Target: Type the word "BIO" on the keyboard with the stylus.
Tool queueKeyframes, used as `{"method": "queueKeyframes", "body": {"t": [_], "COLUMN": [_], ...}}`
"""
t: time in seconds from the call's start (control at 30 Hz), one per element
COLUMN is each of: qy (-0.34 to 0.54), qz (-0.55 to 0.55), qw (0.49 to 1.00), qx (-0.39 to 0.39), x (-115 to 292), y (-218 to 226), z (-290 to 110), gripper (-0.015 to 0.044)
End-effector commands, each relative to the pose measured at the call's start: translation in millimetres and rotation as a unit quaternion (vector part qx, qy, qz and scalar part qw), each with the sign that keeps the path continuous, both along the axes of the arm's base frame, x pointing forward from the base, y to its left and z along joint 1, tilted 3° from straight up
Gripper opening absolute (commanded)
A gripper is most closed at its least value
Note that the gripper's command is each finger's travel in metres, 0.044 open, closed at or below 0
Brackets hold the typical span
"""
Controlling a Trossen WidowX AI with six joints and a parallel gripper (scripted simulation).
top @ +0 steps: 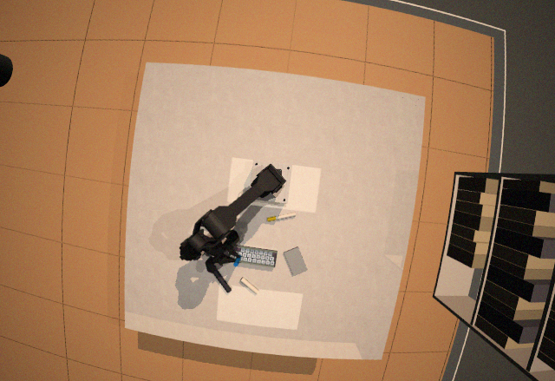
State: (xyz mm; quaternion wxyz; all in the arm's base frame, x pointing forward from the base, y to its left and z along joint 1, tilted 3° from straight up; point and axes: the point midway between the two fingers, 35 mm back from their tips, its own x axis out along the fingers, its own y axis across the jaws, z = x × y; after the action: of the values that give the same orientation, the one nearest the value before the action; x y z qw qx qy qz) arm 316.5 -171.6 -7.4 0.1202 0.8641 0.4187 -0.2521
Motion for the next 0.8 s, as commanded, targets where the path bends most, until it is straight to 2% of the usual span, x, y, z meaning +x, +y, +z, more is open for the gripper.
{"method": "queueKeyframes", "body": {"t": [0.0, 0.53, 0.77], "qy": [-0.003, -0.003, -0.003], "qz": [0.000, 0.000, 0.000], "qw": [1.000, 1.000, 1.000], "qx": [0.000, 0.000, 0.000], "x": [0, 0, 1], "y": [0, 0, 1], "z": [-2, -3, 27], "gripper": [0.0081, 0.0081, 0.0081]}}
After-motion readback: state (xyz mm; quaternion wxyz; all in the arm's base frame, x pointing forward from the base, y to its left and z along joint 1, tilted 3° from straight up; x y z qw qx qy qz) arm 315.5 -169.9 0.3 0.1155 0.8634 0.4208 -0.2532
